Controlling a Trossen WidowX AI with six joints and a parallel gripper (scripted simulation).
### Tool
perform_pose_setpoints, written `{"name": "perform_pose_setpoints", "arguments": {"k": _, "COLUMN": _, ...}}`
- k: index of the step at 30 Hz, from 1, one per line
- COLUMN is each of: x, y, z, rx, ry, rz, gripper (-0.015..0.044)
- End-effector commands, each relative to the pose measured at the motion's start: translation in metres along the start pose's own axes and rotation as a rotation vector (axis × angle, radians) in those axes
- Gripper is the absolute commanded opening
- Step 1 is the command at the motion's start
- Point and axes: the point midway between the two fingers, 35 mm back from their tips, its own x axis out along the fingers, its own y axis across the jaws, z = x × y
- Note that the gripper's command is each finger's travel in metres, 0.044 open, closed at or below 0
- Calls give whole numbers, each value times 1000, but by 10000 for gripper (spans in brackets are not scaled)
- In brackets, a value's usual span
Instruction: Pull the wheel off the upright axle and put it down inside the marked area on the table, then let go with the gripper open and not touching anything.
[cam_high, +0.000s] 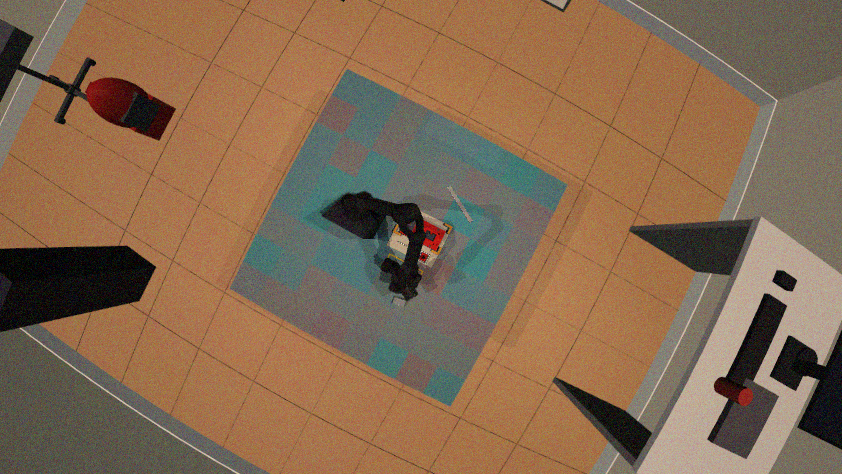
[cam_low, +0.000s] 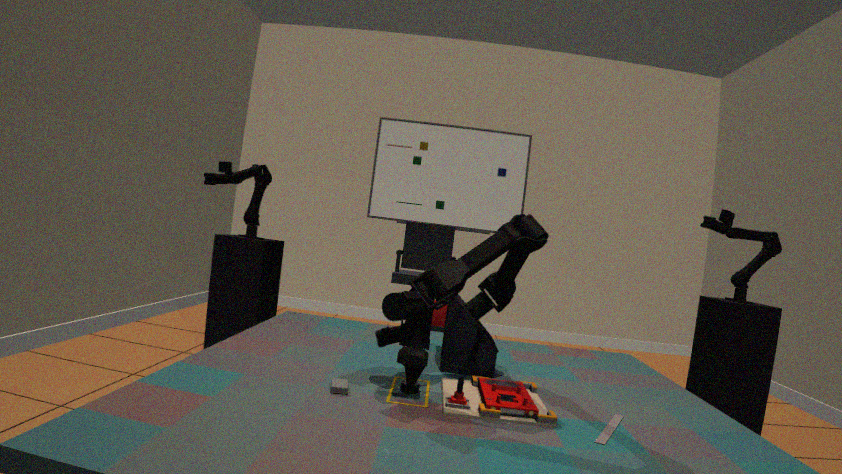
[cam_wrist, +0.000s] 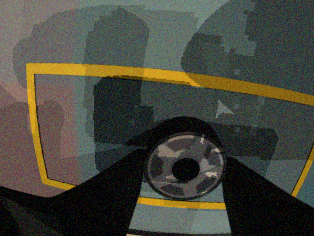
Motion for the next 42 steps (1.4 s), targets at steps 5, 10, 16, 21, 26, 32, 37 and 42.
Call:
{"name": "perform_pose_setpoints", "arguments": {"k": 5, "x": 0, "y": 0, "z": 0, "rx": -3, "ry": 0, "rz": -1, "gripper": 263}}
{"name": "perform_pose_setpoints", "arguments": {"k": 10, "x": -31, "y": 1, "z": 1, "rx": 1, "ry": -1, "rz": 3, "gripper": 300}}
{"name": "perform_pose_setpoints", "arguments": {"k": 16, "x": -61, "y": 0, "z": 1, "rx": 3, "ry": 0, "rz": 5, "gripper": 300}}
{"name": "perform_pose_setpoints", "arguments": {"k": 21, "x": -71, "y": -25, "z": -7, "rx": 10, "ry": -1, "rz": 7, "gripper": 405}}
{"name": "perform_pose_setpoints", "arguments": {"k": 26, "x": -102, "y": -76, "z": -30, "rx": 8, "ry": -1, "rz": 2, "gripper": 440}}
{"name": "perform_pose_setpoints", "arguments": {"k": 32, "x": -105, "y": -84, "z": -34, "rx": 7, "ry": 0, "rz": 1, "gripper": 440}}
{"name": "perform_pose_setpoints", "arguments": {"k": 37, "x": -105, "y": -84, "z": -34, "rx": 7, "ry": 0, "rz": 1, "gripper": 440}}
{"name": "perform_pose_setpoints", "arguments": {"k": 42, "x": -105, "y": -84, "z": -34, "rx": 7, "ry": 0, "rz": 1, "gripper": 440}}
